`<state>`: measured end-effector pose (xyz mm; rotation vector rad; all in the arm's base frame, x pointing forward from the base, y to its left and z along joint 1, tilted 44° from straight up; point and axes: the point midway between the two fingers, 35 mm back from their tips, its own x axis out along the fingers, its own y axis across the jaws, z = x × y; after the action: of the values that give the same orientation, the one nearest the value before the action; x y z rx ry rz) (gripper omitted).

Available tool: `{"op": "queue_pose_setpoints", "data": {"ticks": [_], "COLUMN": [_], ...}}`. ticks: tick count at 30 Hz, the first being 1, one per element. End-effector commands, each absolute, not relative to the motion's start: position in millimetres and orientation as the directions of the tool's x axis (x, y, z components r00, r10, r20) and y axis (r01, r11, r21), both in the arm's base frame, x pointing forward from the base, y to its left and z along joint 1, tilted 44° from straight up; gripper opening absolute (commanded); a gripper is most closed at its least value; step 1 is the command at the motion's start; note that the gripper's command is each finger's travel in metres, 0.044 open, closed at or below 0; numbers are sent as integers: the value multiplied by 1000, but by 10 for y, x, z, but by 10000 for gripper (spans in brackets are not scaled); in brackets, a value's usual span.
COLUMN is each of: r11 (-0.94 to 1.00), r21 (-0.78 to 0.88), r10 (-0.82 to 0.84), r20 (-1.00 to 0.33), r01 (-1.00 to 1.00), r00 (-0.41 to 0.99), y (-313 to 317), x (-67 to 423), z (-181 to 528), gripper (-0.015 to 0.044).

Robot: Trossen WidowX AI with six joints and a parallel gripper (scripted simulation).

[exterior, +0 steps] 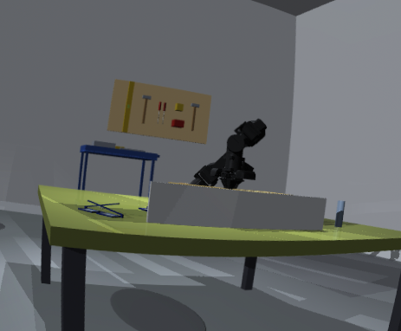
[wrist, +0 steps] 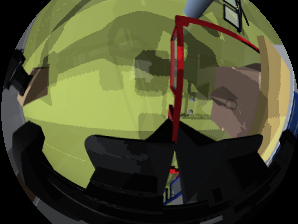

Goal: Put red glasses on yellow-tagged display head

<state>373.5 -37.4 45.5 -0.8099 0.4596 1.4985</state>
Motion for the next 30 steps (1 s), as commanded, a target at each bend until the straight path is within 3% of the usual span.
{"op": "queue_pose_setpoints", "data": {"ticks": [1, 30], "r11": [-109, -109], "r21": [-185, -187], "r10": [694, 694], "r20": [-718, -717], "r01": [-977, -976], "r00": [58, 60], "y": [-355, -301], "x": [3796, 4189], "z": [468, 539], "gripper": [0, 0]}}
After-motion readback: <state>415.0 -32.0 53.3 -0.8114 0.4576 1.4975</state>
